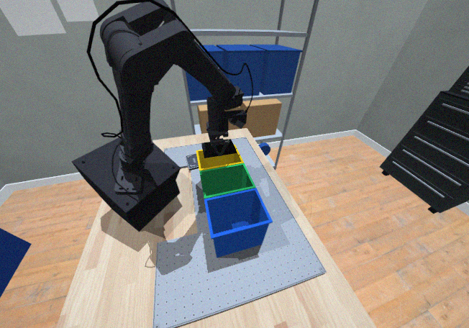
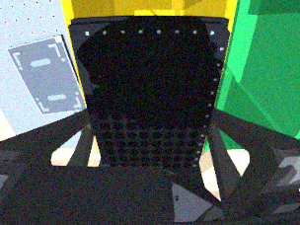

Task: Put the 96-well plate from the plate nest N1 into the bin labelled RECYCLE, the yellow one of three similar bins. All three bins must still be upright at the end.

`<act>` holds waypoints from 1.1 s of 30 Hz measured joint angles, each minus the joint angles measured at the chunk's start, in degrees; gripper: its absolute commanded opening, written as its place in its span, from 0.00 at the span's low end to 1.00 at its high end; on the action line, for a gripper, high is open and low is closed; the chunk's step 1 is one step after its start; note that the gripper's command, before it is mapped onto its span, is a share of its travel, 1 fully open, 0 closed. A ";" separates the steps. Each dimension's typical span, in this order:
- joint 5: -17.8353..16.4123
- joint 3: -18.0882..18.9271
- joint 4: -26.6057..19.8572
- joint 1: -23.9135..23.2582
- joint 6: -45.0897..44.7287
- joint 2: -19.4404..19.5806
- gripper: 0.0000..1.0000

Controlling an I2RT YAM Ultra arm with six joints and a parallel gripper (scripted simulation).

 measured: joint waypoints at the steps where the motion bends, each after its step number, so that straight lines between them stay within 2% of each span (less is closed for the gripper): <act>1: 0.00 0.00 0.00 0.02 0.00 0.00 0.00; 15: 0.00 0.00 0.42 0.02 -0.20 0.02 0.00; 21: -0.11 -0.11 1.62 -0.26 -0.76 1.22 0.00; 33: -0.44 -4.02 6.78 -2.58 -2.95 2.97 0.00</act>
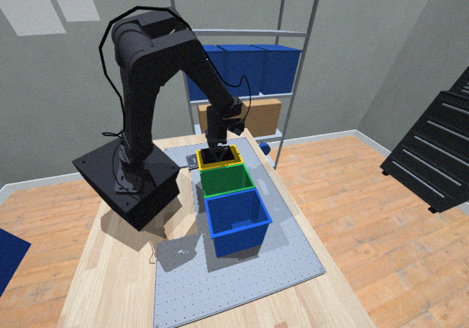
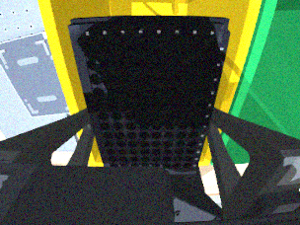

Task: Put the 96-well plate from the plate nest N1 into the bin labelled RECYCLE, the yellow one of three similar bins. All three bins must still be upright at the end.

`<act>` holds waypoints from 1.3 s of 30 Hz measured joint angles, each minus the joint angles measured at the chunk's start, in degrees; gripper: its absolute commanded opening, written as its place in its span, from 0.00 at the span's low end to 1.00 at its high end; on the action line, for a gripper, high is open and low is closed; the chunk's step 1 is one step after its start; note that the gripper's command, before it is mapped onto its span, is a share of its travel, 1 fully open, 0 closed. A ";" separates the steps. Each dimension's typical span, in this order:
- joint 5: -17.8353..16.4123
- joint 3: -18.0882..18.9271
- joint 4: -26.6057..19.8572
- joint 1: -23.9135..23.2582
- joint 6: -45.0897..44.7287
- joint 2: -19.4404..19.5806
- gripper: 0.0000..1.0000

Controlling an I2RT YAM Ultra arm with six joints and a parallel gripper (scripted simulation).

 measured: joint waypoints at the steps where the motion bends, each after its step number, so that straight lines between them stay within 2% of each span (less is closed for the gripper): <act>1: -0.04 -0.02 0.26 0.00 -0.11 -0.02 0.00; 9: -0.04 0.00 2.01 0.00 -0.46 -0.02 0.00; 39: -0.04 0.72 1.11 -0.31 -0.81 -0.02 0.00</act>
